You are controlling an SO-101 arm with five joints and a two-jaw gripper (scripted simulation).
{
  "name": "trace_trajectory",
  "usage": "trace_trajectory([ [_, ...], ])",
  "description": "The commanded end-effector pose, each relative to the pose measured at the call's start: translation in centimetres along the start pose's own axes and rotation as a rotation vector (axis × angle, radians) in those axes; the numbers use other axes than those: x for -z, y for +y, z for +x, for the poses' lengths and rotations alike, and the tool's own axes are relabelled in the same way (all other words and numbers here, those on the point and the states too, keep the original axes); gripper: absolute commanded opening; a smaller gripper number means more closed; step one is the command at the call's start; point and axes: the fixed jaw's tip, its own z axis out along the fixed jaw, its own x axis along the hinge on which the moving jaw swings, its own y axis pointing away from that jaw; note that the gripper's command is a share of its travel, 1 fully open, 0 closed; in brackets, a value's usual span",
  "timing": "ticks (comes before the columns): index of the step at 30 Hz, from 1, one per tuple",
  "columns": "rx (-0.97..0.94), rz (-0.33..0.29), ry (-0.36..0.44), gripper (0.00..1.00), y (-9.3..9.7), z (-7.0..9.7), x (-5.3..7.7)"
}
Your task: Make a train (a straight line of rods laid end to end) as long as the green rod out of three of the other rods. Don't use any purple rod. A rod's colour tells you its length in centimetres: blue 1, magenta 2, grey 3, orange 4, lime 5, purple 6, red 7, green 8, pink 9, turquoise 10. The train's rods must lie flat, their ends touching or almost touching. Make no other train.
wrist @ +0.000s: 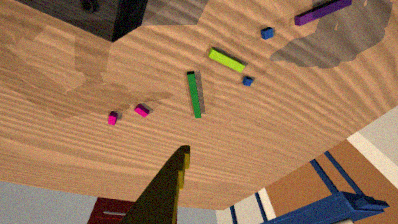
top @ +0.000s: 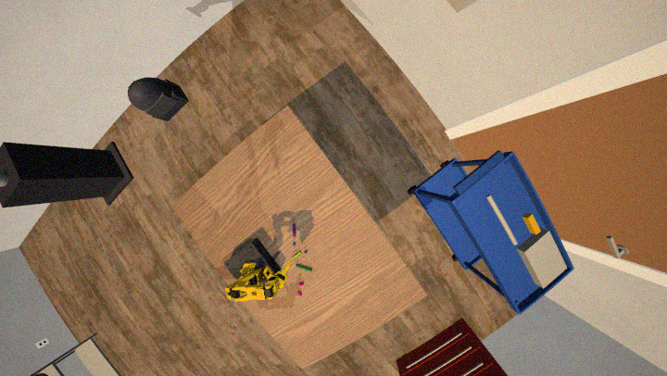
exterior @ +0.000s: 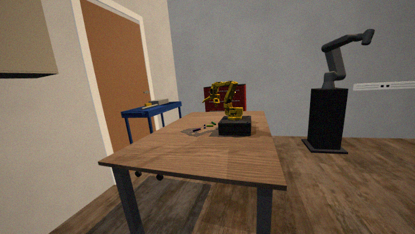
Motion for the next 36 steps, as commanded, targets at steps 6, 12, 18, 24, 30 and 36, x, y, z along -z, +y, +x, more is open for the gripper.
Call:
trace_trajectory([
  [6, 0.325, -0.002, -0.031, 0.6, -1.6, 0.3, -1.2],
  [12, 0.501, -0.001, -0.047, 0.56, -2.5, 0.2, -1.9],
  [18, 0.732, 0.002, -0.07, 0.5, -3.6, 0.0, -2.9],
  [24, 0.9, 0.006, -0.086, 0.46, -4.4, -0.2, -3.7],
  [30, 1.113, 0.014, -0.107, 0.41, -5.4, -0.6, -4.8],
  [36, 1.308, 0.023, -0.126, 0.36, -6.3, -1.2, -5.7],
])
